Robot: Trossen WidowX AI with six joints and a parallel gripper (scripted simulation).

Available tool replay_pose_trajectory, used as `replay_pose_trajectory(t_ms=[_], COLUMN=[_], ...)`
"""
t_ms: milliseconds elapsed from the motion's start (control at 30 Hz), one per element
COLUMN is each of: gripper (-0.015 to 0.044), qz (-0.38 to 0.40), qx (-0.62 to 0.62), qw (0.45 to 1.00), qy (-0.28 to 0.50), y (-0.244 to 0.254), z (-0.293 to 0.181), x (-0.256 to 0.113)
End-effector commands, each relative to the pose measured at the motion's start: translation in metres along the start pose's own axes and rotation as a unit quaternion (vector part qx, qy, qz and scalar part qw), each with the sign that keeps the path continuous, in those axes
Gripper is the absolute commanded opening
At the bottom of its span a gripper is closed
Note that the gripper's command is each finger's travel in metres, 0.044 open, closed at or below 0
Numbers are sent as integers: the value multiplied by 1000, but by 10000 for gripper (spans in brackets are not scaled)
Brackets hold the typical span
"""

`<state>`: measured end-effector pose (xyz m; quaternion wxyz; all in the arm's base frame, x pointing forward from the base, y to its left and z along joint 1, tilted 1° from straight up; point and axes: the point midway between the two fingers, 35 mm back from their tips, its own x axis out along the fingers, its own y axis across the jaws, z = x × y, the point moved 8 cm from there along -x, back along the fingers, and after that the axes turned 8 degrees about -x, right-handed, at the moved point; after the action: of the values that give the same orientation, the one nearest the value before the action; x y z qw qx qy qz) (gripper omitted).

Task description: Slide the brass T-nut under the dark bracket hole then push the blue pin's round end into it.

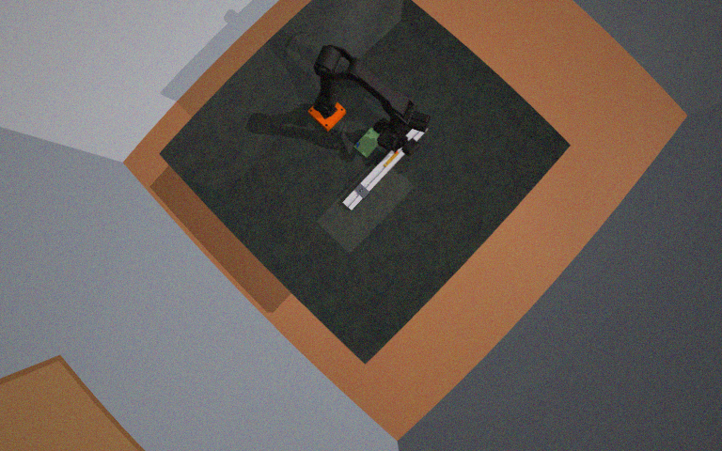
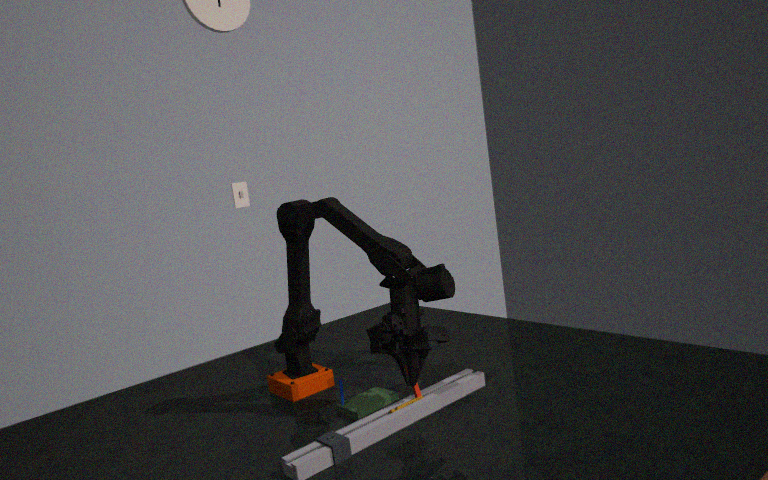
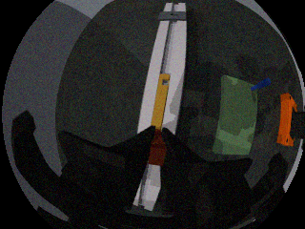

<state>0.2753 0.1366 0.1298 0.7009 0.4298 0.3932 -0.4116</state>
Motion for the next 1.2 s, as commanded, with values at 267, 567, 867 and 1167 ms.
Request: replay_pose_trajectory(t_ms=[267,567,867,1167], gripper=[-150,-150,-150,-150], qz=[-13,-22,-30,-39], qx=[-6,-9,-11,-14], qw=[1000,1000,999,999], qy=[3,4,5,6], y=[4,6,9,11], z=[0,0,0,0], x=[0,0,0,1])
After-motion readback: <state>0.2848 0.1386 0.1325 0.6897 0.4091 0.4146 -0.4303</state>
